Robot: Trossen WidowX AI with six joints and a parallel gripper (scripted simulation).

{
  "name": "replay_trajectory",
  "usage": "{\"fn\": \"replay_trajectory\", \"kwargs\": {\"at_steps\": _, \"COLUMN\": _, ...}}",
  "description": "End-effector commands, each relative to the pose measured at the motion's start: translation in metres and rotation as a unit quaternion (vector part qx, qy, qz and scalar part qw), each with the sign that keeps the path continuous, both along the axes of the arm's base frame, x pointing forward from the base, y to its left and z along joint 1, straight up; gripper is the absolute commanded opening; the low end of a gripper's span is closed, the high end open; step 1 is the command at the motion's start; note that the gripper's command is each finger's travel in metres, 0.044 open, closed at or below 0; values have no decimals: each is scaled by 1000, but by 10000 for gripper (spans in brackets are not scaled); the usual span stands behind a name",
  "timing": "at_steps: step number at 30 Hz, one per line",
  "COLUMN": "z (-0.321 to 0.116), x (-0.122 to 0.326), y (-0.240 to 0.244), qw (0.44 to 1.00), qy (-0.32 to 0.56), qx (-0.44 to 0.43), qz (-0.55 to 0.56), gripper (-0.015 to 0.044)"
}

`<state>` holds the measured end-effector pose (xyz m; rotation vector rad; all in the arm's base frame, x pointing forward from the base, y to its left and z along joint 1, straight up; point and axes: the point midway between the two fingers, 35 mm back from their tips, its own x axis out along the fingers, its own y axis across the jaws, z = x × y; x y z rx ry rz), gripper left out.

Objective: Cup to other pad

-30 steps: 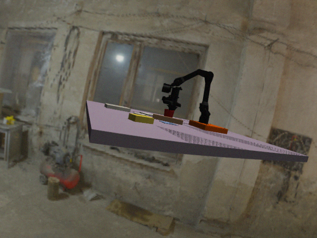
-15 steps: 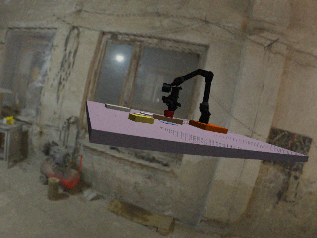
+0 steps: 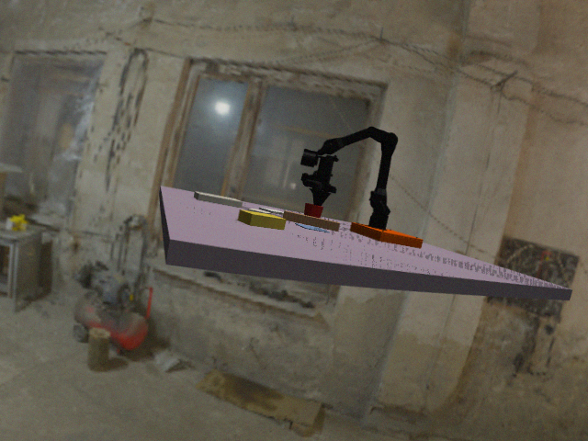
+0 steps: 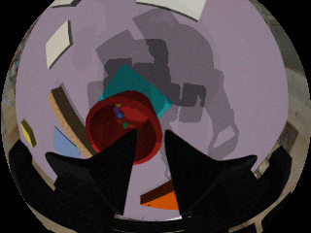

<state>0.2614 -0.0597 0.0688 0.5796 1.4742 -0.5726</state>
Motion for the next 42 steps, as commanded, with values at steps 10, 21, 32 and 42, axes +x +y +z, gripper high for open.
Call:
{"fn": "replay_trajectory", "kwargs": {"at_steps": 10, "z": 18, "x": 0, "y": 0, "qw": 1000, "qy": -3, "qx": -1, "qz": 1, "gripper": 128}}
{"fn": "replay_trajectory", "kwargs": {"at_steps": 21, "z": 24, "x": -1, "y": 0, "qw": 1000, "qy": 0, "qx": 0, "qz": 0, "gripper": 180}}
{"fn": "replay_trajectory", "kwargs": {"at_steps": 32, "z": 32, "x": 0, "y": 0, "qw": 1000, "qy": 0, "qx": 0, "qz": 0, "gripper": 440}}
{"fn": "replay_trajectory", "kwargs": {"at_steps": 42, "z": 66, "x": 1, "y": 0, "qw": 1000, "qy": -2, "qx": -1, "qz": 1, "gripper": 440}}
